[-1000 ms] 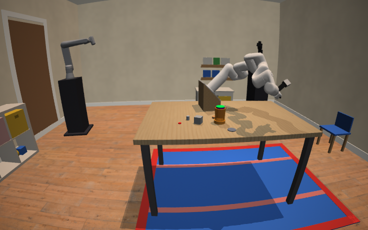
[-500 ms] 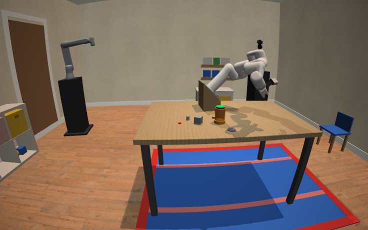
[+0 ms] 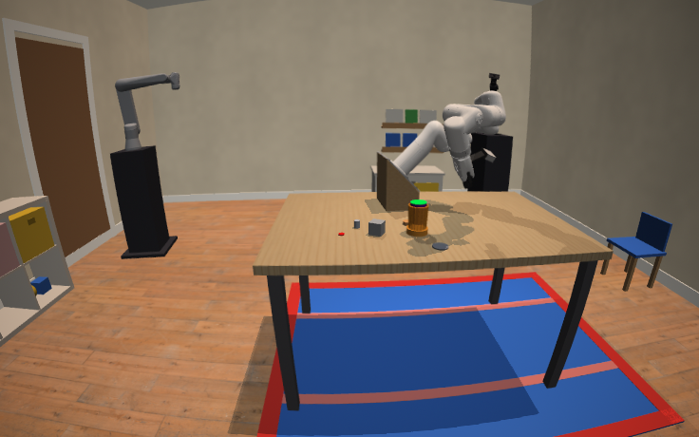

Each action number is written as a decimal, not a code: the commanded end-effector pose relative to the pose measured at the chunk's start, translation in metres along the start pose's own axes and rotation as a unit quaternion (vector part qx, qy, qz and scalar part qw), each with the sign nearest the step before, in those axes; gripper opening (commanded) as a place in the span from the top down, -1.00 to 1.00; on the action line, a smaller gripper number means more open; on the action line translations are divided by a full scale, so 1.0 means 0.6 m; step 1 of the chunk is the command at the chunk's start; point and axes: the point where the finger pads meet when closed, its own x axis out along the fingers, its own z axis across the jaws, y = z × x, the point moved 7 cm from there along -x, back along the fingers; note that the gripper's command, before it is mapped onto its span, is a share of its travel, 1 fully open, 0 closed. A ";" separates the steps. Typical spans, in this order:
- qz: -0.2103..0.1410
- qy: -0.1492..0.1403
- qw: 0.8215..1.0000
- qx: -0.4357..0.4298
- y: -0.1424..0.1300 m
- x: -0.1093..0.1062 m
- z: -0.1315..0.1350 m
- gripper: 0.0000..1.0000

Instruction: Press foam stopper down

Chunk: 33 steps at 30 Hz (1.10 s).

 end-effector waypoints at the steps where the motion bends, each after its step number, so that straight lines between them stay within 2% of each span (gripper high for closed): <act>1: -0.057 -0.075 0.996 -0.001 -0.070 -0.015 -0.022 1.00; 2: -0.057 -0.075 0.996 -0.001 -0.070 -0.015 -0.022 1.00; 3: -0.079 -0.098 0.992 0.000 -0.101 -0.020 -0.031 1.00; 4: -0.079 -0.098 0.992 0.000 -0.101 -0.020 -0.031 1.00; 5: -0.100 -0.118 0.988 0.001 -0.128 -0.026 -0.041 1.00; 7: -0.100 -0.118 0.988 0.001 -0.128 -0.026 -0.041 1.00; 9: -0.135 -0.153 0.979 0.002 -0.176 -0.033 -0.054 1.00; 12: -0.150 -0.167 0.974 0.003 -0.196 -0.036 -0.062 1.00; 16: -0.187 -0.205 0.961 0.004 -0.248 -0.042 -0.076 1.00; 20: -0.198 -0.214 0.957 0.005 -0.261 -0.044 -0.081 1.00; 33: -0.198 -0.214 0.957 0.005 -0.261 -0.044 -0.081 1.00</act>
